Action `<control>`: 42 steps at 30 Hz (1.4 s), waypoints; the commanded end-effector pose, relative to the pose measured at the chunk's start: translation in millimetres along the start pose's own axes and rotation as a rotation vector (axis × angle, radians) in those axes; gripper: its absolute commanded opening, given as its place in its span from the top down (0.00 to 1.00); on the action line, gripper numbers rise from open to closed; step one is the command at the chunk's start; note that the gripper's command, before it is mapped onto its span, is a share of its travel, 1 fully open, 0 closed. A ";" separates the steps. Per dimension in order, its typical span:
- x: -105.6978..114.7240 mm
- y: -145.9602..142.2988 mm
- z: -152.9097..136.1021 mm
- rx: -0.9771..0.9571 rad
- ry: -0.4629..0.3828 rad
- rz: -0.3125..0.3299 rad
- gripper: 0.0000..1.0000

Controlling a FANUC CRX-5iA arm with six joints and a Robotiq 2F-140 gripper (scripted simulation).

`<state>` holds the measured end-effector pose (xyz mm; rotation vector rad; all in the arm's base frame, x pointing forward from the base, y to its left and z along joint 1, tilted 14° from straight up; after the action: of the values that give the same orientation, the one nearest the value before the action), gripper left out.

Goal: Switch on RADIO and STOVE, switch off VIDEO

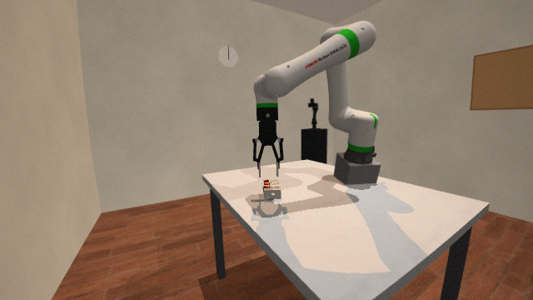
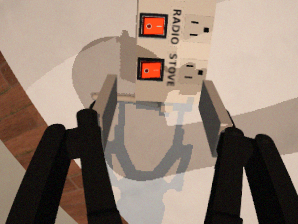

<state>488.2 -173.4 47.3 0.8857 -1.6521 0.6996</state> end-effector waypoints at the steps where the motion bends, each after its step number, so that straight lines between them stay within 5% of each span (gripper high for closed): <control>1: 6.0 -0.2 0.0 0.000 0.000 0.000 0.00; 14: 66.1 -0.2 0.0 0.000 0.000 0.000 0.00; 42: 79.6 -0.2 0.0 0.000 0.000 0.000 0.00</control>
<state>477.2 -189.3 124.4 0.8857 -1.6521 0.6996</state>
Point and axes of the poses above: the point where the finger pads meet when closed, its own x axis back along the fingers, its own y axis across the jaws, z = x × y, the point moved 2 cm from there along x, back along the fingers, and after that the axes turned 4 degrees about x, right-handed, at the moved point
